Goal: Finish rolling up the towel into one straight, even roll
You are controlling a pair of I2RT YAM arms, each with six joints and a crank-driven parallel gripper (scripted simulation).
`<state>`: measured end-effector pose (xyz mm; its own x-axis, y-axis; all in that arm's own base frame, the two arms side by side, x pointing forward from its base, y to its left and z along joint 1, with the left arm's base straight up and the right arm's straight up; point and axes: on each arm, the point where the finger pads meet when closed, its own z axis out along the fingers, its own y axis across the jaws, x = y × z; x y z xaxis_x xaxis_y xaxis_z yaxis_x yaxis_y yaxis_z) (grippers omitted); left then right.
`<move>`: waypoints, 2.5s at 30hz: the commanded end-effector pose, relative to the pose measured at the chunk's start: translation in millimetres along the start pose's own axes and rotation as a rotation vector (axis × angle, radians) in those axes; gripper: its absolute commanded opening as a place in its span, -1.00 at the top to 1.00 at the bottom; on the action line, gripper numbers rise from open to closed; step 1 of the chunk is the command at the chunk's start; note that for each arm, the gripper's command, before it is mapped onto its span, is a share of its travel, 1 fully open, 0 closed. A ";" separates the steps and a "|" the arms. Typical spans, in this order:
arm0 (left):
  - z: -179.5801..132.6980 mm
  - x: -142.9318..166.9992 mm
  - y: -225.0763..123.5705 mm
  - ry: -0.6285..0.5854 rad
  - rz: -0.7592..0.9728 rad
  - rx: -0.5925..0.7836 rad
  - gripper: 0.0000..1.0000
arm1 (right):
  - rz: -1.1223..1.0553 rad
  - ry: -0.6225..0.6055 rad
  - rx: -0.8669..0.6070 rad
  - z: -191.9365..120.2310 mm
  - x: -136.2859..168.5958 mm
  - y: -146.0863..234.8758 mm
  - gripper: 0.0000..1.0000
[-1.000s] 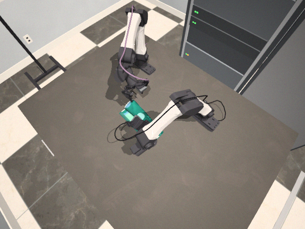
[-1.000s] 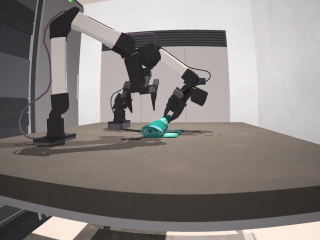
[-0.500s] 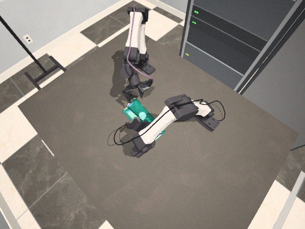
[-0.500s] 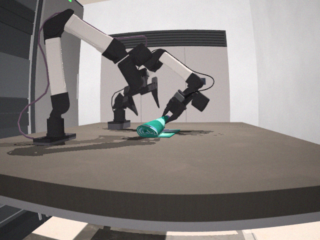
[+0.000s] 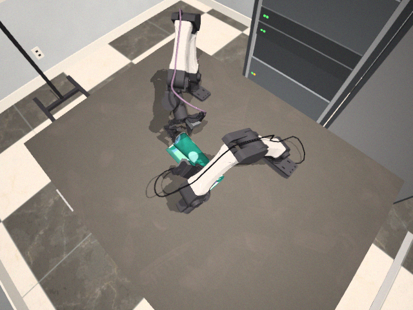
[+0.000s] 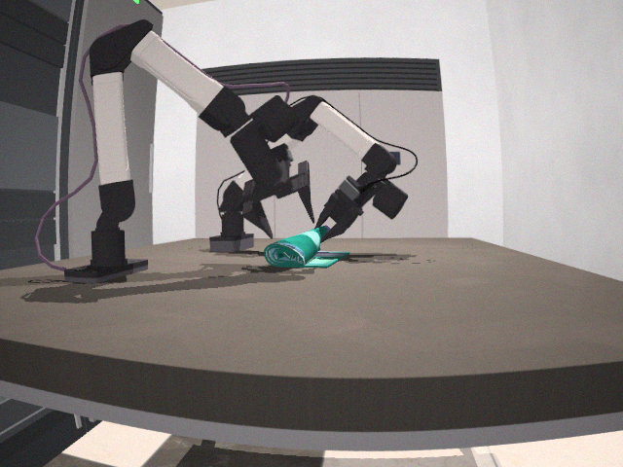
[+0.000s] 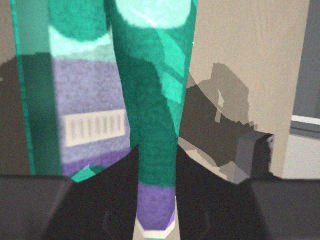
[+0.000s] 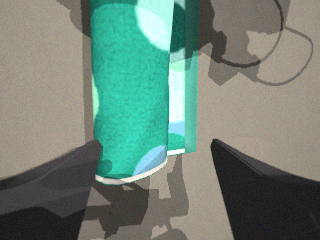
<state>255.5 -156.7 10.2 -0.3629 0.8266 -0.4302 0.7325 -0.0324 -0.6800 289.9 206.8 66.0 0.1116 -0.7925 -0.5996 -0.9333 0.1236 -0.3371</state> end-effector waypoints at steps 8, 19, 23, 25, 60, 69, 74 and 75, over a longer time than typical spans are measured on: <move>6.7 5.2 2.5 -0.002 -0.019 0.031 0.49 | -0.003 -0.007 0.005 33.6 20.7 16.9 -0.96; 6.7 5.2 2.5 -0.002 -0.019 0.031 0.49 | -0.002 -0.007 0.005 39.4 18.9 15.5 -0.53; 6.7 5.2 2.5 -0.002 -0.019 0.031 0.49 | -0.002 -0.007 0.005 39.4 18.9 15.5 -0.19; 6.7 5.2 2.5 -0.002 -0.019 0.031 0.49 | -0.002 -0.007 0.005 39.4 18.9 15.5 -0.02; 4.2 3.4 -0.4 -0.002 -0.019 0.031 0.02 | -0.002 -0.007 0.005 39.4 18.9 15.5 0.38; -0.4 0.1 -5.5 -0.002 -0.019 0.031 -0.62 | -0.002 -0.007 0.005 39.4 18.9 15.5 0.38; -5.6 0.1 -5.5 -0.002 -0.019 0.031 -0.70 | 0.004 -0.007 -0.003 39.3 18.8 15.4 0.38; -9.3 0.1 -5.4 -0.002 -0.019 0.031 -0.70 | 0.009 -0.007 -0.009 39.3 18.8 15.4 0.38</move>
<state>253.7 -156.5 16.6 -0.3678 0.8277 -0.4237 0.7205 -0.0344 -0.6926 291.6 218.7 26.4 0.1313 -0.7808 -0.6109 -0.9300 0.1164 -0.3487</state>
